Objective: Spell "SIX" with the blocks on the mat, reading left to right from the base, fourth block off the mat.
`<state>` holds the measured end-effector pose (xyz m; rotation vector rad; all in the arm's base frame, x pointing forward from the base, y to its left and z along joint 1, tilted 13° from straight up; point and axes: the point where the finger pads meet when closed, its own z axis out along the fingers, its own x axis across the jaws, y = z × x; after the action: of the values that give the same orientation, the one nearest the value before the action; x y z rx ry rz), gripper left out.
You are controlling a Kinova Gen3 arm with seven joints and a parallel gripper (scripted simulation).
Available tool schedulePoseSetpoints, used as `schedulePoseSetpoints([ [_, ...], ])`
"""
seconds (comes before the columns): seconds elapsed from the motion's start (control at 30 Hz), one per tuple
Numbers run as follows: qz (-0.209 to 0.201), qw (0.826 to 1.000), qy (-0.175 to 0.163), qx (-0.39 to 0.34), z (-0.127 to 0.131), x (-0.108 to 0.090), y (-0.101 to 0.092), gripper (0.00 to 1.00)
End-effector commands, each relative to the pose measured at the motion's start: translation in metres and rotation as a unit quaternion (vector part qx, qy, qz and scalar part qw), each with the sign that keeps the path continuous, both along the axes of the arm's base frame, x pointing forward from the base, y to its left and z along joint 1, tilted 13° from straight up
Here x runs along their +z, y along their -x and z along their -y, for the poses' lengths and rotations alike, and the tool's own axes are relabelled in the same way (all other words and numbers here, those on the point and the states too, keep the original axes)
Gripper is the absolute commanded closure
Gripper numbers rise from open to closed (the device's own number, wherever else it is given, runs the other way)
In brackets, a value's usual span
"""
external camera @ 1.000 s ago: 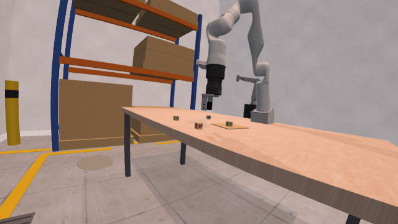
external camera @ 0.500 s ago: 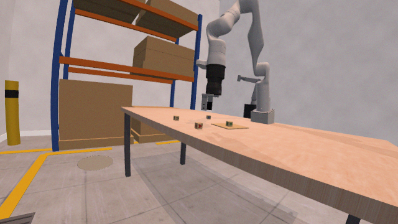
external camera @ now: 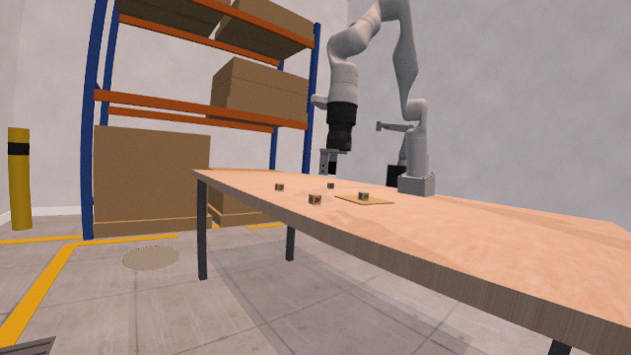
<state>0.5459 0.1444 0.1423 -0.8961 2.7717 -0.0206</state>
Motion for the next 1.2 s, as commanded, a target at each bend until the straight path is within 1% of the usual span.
schedulePoseSetpoints([
  [0.0,0.001,1.0,0.0,0.0,0.001,0.001,-0.001,0.0],
  [0.07,0.001,1.0,0.0,0.0,0.005,0.001,-0.002,0.0],
  [0.13,0.0,1.0,0.0,0.0,0.016,0.0,-0.005,0.0],
  [0.23,-0.001,1.0,0.0,0.0,0.044,-0.001,-0.011,0.0],
  [0.3,-0.001,1.0,0.0,0.0,0.044,-0.001,-0.011,0.0],
  [0.47,-0.003,1.0,0.001,0.0,0.115,-0.005,-0.021,0.0],
  [0.5,-0.003,1.0,0.001,0.0,0.126,-0.005,-0.022,0.0],
  [0.67,-0.001,1.0,0.0,0.0,0.189,-0.008,-0.022,0.0],
  [0.77,0.0,1.0,0.0,0.0,0.218,-0.009,-0.02,0.0],
  [0.8,0.0,1.0,0.0,0.0,0.224,-0.009,-0.019,0.0],
  [0.87,0.0,1.0,0.0,0.0,0.224,-0.009,-0.019,0.0],
  [0.97,0.001,1.0,0.0,0.0,0.233,-0.009,-0.018,0.0],
  [1.17,0.001,1.0,0.0,0.0,0.234,-0.009,-0.018,0.0],
])
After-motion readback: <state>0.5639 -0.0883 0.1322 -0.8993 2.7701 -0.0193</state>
